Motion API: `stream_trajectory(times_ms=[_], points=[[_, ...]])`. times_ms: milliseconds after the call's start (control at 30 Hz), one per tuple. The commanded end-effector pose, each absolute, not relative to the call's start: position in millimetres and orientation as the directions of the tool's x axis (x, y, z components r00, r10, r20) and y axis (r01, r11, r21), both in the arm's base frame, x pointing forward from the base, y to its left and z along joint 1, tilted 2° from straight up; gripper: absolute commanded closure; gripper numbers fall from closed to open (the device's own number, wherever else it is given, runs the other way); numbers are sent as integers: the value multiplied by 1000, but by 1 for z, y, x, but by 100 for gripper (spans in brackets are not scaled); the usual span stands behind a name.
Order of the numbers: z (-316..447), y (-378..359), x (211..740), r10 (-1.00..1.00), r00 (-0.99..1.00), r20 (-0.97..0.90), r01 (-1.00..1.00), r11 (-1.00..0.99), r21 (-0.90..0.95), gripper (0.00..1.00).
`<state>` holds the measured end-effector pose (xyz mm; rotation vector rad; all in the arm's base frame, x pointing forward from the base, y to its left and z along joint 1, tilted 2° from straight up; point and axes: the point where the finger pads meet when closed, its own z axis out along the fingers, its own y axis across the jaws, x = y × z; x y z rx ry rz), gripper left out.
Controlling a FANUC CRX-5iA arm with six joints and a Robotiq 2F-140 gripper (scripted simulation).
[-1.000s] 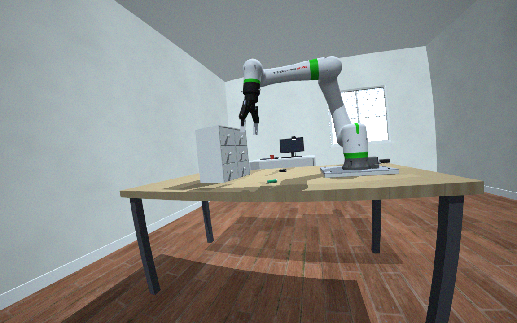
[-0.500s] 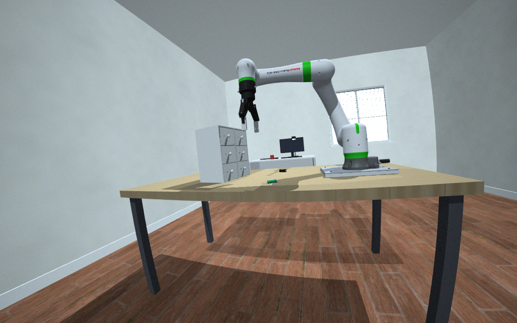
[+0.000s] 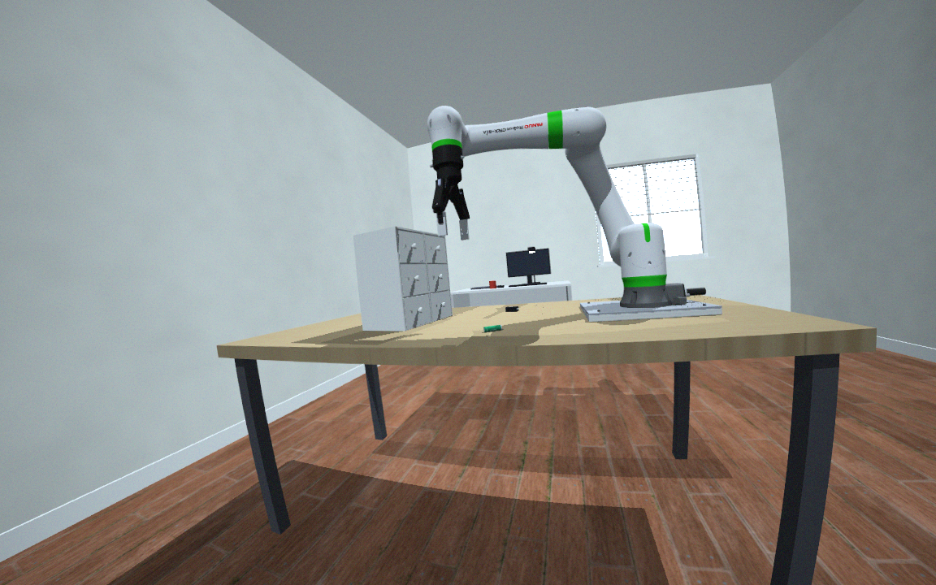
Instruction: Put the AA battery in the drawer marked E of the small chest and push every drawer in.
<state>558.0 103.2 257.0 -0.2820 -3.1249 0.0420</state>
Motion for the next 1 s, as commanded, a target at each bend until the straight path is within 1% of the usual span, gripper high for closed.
stream_trajectory(times_ms=[0,233,667,967], points=[[257,103,557,179,-984,1,179,983,-27,0],[259,100,548,179,-984,1,179,983,-27,0],[266,87,500,179,-984,1,179,983,-27,0],[267,85,492,179,-984,1,179,983,-27,0]])
